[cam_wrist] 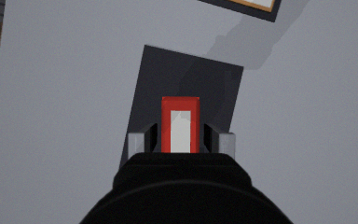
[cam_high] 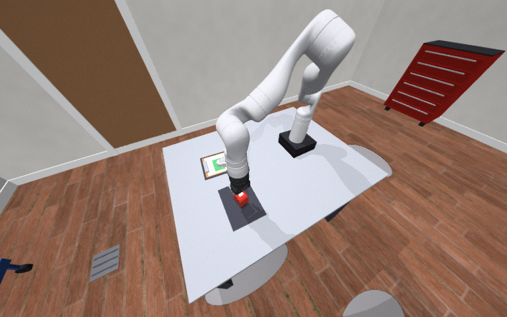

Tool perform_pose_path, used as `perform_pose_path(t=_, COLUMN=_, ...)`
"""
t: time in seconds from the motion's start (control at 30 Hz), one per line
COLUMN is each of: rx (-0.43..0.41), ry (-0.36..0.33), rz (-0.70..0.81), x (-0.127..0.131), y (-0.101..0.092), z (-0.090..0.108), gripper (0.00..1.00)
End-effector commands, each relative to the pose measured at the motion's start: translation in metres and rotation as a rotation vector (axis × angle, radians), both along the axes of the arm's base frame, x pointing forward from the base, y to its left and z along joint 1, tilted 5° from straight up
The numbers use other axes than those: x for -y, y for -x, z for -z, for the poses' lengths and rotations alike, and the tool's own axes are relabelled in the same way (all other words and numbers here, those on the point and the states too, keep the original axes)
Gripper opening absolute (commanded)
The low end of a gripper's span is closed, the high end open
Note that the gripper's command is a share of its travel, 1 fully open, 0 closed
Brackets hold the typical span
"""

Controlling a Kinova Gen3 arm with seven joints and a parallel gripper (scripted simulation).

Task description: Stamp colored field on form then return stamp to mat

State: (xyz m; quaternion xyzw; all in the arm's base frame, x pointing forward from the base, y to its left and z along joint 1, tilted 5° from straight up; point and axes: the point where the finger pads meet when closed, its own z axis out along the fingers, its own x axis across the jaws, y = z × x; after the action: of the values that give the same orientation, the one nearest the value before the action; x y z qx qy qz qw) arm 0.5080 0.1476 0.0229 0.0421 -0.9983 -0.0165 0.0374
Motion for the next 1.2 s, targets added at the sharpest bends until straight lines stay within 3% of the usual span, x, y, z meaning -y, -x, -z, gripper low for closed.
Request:
perform_pose_path(t=0.0, rx=0.002, ry=-0.001, rz=0.000, x=0.0000, y=-0.0005, z=-0.0006, gripper=1.00)
perform_pose_path(t=1.17, rx=0.002, ry=-0.001, rz=0.000, x=-0.0002, y=-0.0001, z=0.0053, gripper=1.00)
